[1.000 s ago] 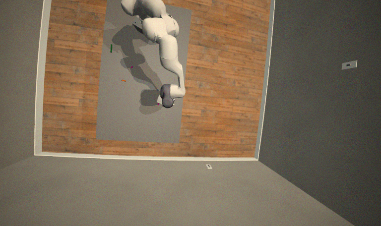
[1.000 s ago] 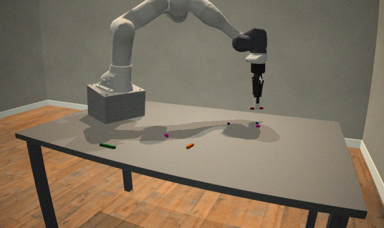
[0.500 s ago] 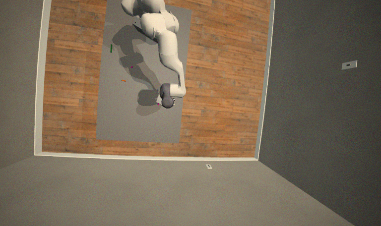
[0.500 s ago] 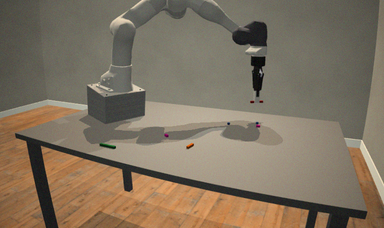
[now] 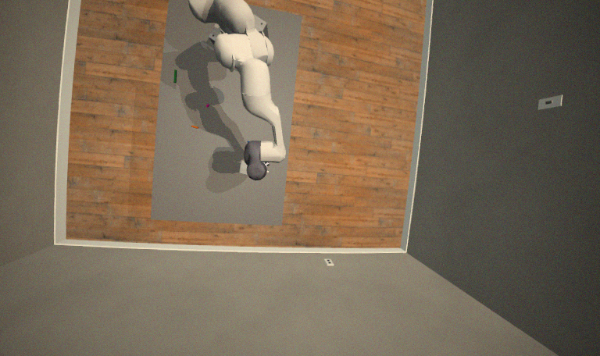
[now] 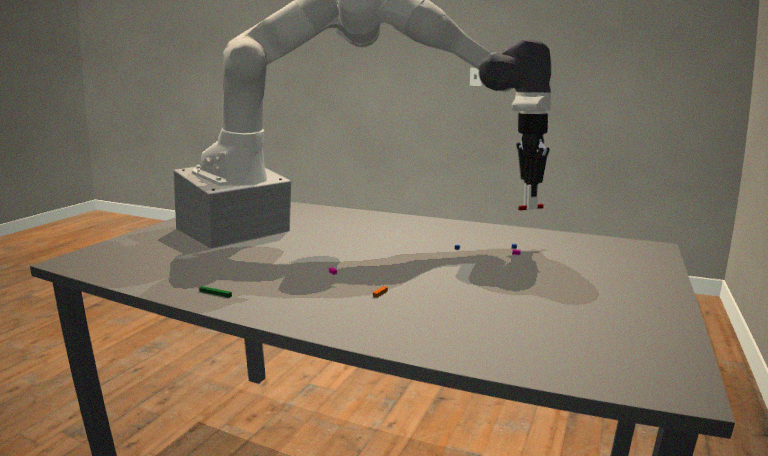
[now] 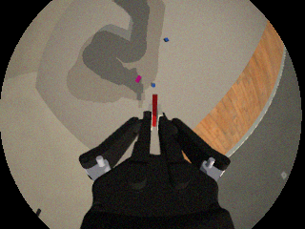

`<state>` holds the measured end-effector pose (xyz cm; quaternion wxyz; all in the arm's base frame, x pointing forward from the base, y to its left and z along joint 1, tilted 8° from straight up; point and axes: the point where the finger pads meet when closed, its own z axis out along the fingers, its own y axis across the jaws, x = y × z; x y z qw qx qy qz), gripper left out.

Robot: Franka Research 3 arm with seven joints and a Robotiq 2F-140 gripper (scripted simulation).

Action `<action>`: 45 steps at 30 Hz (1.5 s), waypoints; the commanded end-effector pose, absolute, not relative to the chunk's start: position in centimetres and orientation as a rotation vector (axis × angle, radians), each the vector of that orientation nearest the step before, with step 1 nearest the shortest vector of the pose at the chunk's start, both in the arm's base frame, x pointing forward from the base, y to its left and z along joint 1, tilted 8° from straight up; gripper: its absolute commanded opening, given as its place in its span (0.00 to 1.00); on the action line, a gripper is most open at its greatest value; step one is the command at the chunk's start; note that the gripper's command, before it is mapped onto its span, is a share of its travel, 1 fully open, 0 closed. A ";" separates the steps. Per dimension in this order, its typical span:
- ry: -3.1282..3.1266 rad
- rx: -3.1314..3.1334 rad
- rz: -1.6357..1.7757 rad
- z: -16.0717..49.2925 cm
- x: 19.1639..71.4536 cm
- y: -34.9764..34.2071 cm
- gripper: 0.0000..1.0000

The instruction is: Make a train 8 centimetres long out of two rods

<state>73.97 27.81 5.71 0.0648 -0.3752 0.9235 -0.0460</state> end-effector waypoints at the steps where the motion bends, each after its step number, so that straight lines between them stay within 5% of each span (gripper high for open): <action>1: 2.740 -1.321 -0.143 5.4 73.8 27.7 0.12; 45: 2.740 -1.321 -0.143 -3.1 75.0 27.3 0.12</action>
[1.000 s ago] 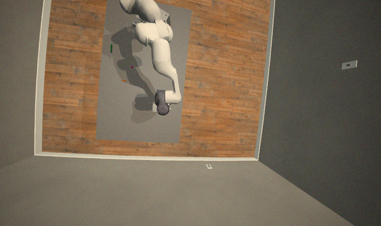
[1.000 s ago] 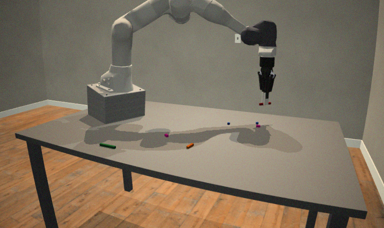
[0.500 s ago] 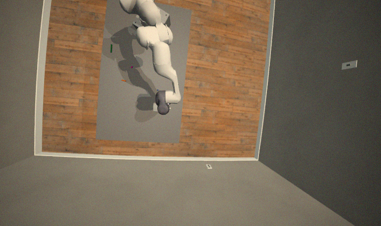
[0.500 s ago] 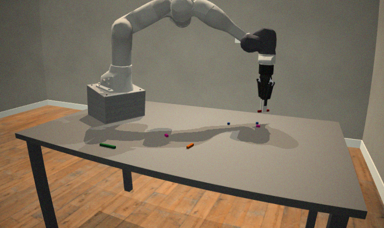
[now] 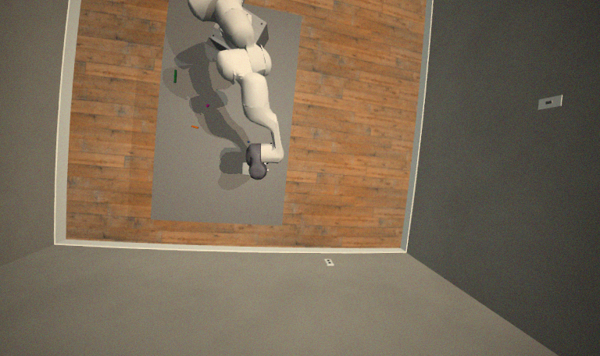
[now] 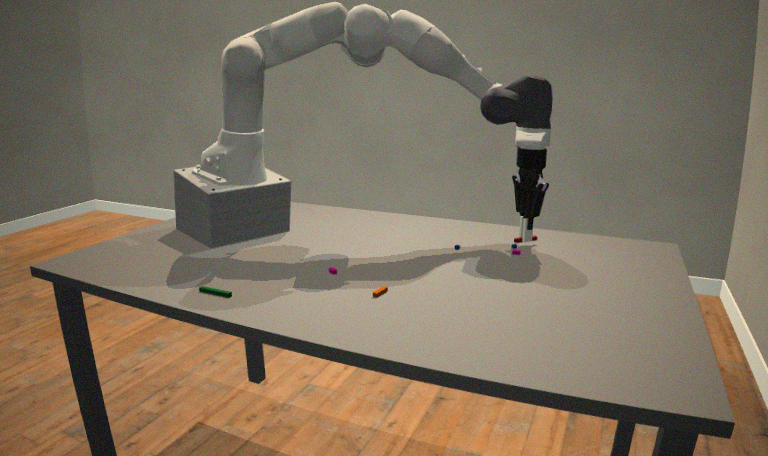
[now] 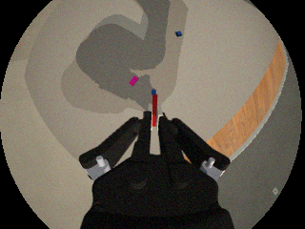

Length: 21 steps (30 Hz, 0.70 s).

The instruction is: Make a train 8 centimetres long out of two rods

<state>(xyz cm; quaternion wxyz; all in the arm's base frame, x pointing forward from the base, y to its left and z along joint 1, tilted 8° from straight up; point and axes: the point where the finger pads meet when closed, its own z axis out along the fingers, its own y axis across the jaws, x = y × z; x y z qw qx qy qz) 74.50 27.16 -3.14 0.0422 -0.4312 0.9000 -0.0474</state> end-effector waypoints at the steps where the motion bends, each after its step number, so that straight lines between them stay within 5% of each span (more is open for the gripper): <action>1: 2.740 -1.321 -0.143 -3.1 75.0 27.3 0.12; 21: 2.740 -1.321 -0.143 -3.3 75.0 27.3 0.12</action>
